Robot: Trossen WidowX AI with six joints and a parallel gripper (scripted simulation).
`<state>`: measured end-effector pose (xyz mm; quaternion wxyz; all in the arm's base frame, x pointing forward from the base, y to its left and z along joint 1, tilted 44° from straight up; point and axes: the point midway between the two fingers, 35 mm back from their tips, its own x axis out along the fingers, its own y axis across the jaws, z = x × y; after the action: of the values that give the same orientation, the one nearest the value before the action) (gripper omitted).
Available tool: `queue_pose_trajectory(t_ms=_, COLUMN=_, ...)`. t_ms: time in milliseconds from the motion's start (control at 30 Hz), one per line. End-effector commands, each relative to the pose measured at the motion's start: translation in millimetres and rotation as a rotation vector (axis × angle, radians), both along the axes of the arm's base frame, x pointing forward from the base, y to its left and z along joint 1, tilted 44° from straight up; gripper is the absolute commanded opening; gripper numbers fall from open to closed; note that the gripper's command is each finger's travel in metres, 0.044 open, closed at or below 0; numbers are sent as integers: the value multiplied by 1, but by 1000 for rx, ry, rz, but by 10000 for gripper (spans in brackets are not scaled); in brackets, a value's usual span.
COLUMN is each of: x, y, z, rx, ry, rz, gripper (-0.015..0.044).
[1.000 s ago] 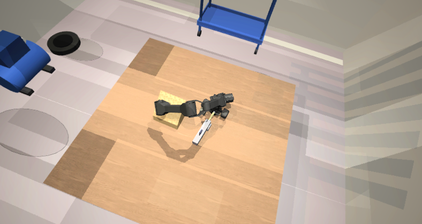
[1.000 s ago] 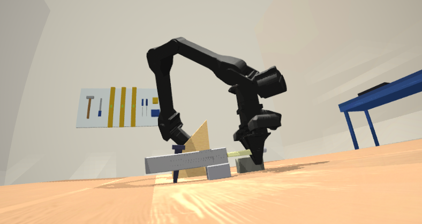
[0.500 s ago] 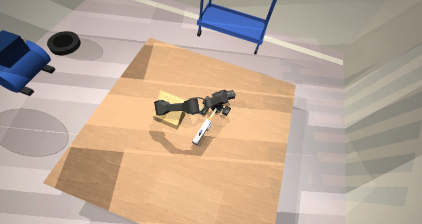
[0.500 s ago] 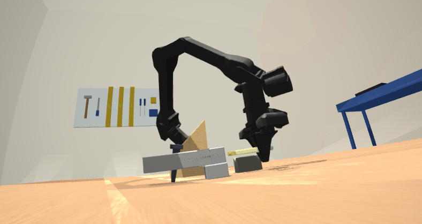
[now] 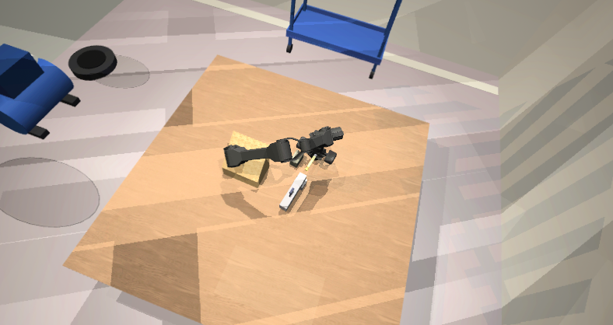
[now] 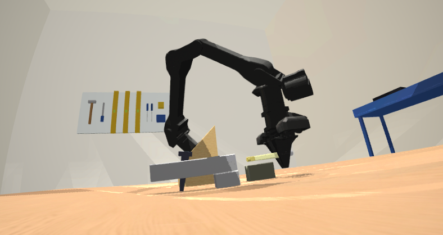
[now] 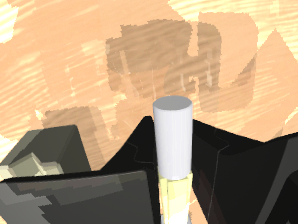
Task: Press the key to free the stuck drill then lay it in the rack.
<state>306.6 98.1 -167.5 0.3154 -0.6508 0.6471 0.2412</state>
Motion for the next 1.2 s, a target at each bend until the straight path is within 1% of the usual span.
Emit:
queue_pose_trajectory(t_ms=0, x=0, y=2, z=3, rx=5, ry=-2, rz=-4, gripper=0)
queue_pose_trajectory(t_ms=1167, x=0, y=12, z=18, rx=5, ry=-1, rz=-4, gripper=0)
